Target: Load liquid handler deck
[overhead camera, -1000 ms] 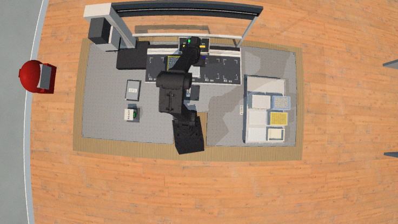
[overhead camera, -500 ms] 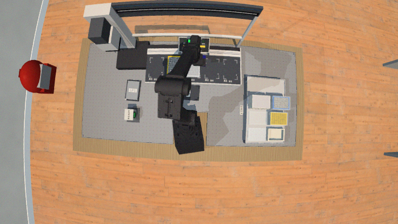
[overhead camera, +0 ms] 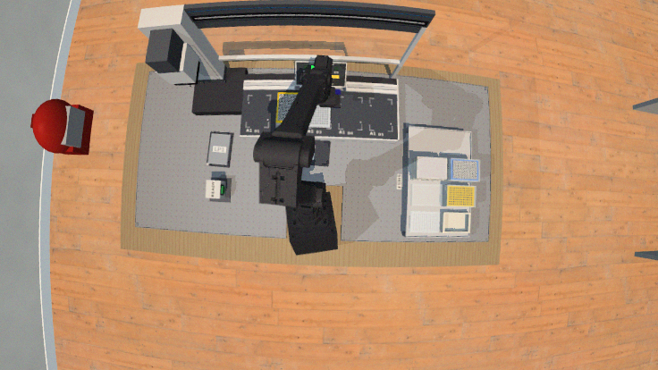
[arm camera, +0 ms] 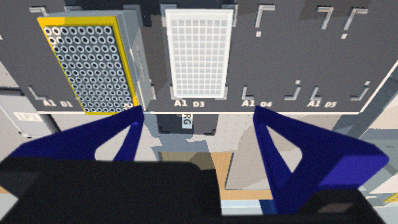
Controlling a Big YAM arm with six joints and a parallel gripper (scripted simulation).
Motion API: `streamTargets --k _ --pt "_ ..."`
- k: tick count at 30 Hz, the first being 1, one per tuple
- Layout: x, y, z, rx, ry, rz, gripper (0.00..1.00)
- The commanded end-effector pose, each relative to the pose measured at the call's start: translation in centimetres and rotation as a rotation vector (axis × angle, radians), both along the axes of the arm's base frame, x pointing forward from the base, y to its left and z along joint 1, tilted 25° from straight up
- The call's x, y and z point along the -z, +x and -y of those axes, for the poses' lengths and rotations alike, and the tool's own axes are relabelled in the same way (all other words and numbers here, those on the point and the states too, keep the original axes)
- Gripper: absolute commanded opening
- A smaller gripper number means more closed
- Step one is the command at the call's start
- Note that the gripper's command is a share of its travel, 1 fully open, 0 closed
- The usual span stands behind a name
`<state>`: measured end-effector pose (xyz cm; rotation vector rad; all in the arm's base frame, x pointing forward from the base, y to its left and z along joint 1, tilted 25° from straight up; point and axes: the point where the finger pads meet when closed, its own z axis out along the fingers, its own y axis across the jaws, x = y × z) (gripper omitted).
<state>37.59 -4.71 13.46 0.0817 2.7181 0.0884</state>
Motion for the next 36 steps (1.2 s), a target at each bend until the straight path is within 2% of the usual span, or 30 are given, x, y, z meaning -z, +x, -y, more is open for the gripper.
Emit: streamTargets --k 1,7,9,10,12,24,26,27,29,36 --pt "-3.9 1.5 0.7 -0.002 -0.015 0.075 1.00" --pt "-4.8 1.1 0.8 0.000 -0.015 0.073 1.00" --pt "-4.8 1.1 0.8 0.000 -0.015 0.073 1.00" --pt "-4.0 1.2 0.4 -0.009 -0.009 0.049 1.00" --pt "-5.4 0.9 0.5 -0.008 -0.016 0.076 1.00" --pt "-7.3 -0.1 0.9 0.000 -0.017 0.078 1.00" --pt "-7.3 -0.1 0.9 0.000 -0.017 0.078 1.00" --pt "-6.6 0.0 0.5 -0.010 -0.011 0.055 1.00" --pt "-7.8 -0.3 0.7 -0.007 -0.017 0.079 1.00" --pt "-8.8 -0.8 0.8 -0.005 -0.017 0.076 1.00"
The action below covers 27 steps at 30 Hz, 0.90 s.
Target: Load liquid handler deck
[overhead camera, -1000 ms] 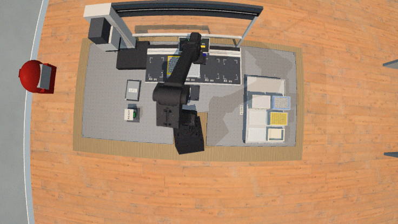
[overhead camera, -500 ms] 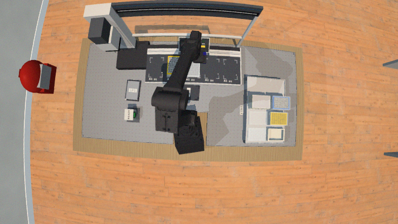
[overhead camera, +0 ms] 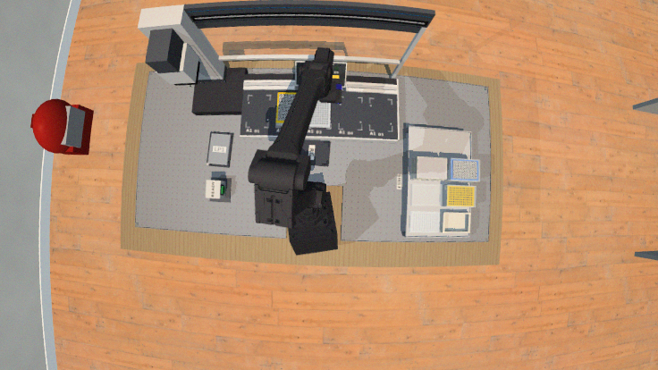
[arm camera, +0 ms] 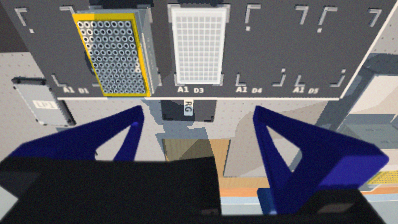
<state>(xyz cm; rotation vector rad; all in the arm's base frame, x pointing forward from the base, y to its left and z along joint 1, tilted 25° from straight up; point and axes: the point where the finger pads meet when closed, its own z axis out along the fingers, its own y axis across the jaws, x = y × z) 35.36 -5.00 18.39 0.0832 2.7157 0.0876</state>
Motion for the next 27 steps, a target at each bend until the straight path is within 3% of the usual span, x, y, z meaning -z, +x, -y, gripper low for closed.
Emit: streamTargets --k 1,5,8,11,22,24,25,27 --pt "-3.9 1.3 0.6 -0.006 -0.015 0.069 1.00" --pt "-4.8 0.9 0.7 -0.001 -0.018 0.078 1.00" --pt "-4.0 1.2 0.4 -0.013 -0.011 0.051 1.00" --pt "-5.4 0.6 0.6 -0.005 -0.019 0.078 1.00" --pt "-7.1 -0.3 0.8 -0.001 -0.019 0.080 1.00" --pt "-7.1 -0.3 0.8 -0.001 -0.019 0.080 1.00" --pt "-6.3 0.1 0.5 -0.012 -0.012 0.050 1.00" --pt "-7.3 -0.4 0.7 -0.007 -0.018 0.072 1.00"
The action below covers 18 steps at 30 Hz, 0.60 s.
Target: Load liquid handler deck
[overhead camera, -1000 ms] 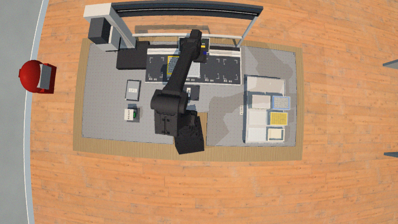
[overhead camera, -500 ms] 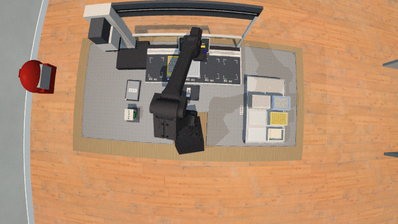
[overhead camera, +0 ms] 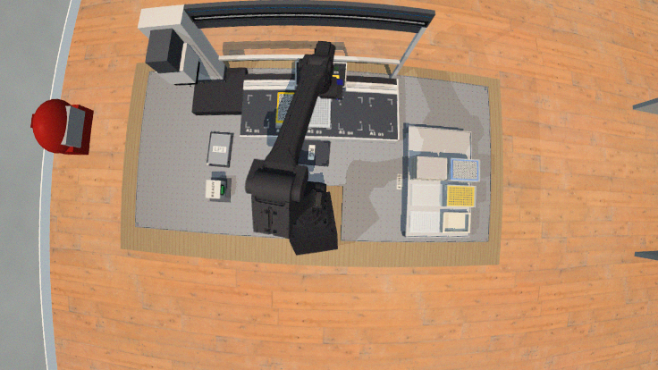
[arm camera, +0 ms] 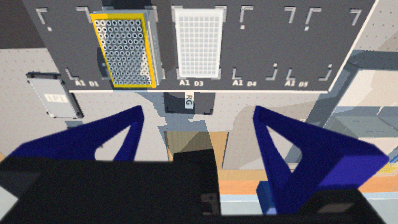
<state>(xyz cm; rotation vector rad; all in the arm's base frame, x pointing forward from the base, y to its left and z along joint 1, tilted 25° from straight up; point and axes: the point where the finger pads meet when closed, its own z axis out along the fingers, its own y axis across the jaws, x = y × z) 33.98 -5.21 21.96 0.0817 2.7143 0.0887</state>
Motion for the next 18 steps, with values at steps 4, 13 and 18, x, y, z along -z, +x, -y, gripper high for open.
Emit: streamTargets --k 4,13,18 --pt "-4.1 0.8 0.5 -0.003 -0.018 0.072 1.00" --pt "-0.5 -3.4 0.1 -0.109 -0.057 0.029 0.00" --pt "0.2 -5.2 -0.1 -0.182 -0.091 0.031 0.00"
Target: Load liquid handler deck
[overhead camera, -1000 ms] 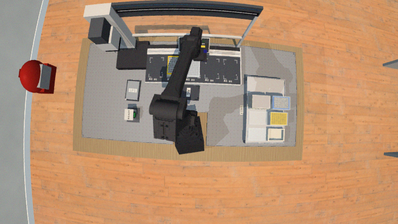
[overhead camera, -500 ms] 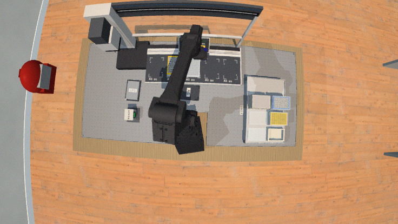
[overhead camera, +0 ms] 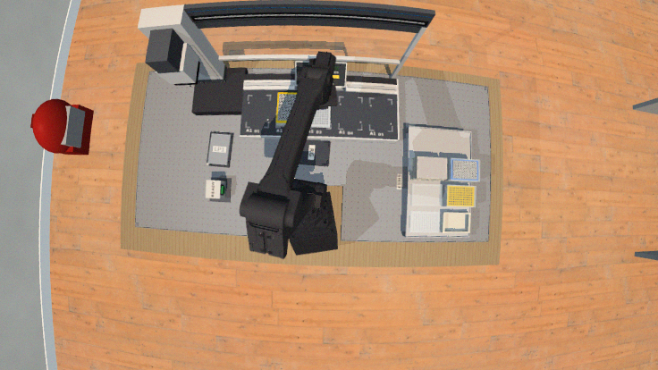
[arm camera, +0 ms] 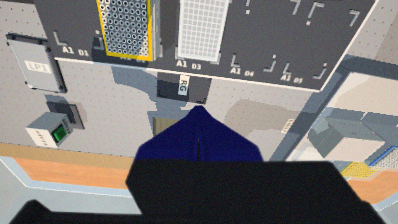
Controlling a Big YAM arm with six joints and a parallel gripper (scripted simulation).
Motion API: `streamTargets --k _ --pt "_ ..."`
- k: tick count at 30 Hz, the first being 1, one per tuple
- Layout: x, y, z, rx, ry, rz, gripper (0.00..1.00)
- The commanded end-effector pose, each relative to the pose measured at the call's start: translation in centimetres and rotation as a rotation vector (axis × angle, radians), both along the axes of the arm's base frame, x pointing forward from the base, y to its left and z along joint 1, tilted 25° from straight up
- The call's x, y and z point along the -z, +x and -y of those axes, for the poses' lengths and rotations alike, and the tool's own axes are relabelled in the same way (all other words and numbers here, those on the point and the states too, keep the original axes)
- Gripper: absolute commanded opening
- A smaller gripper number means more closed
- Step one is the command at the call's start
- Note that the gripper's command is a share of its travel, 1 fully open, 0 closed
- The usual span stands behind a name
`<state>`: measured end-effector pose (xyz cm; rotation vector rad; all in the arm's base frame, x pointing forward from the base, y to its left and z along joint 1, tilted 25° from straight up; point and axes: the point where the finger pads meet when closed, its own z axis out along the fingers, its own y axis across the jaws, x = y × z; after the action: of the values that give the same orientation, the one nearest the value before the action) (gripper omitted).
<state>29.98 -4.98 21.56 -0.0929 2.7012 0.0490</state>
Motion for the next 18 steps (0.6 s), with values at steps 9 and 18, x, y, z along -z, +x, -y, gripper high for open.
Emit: streamTargets --k 9,18 --pt "0.9 -4.2 -0.5 -0.241 -0.114 0.022 0.00" --pt "-0.1 -3.5 -0.4 -0.368 -0.186 0.055 0.00"
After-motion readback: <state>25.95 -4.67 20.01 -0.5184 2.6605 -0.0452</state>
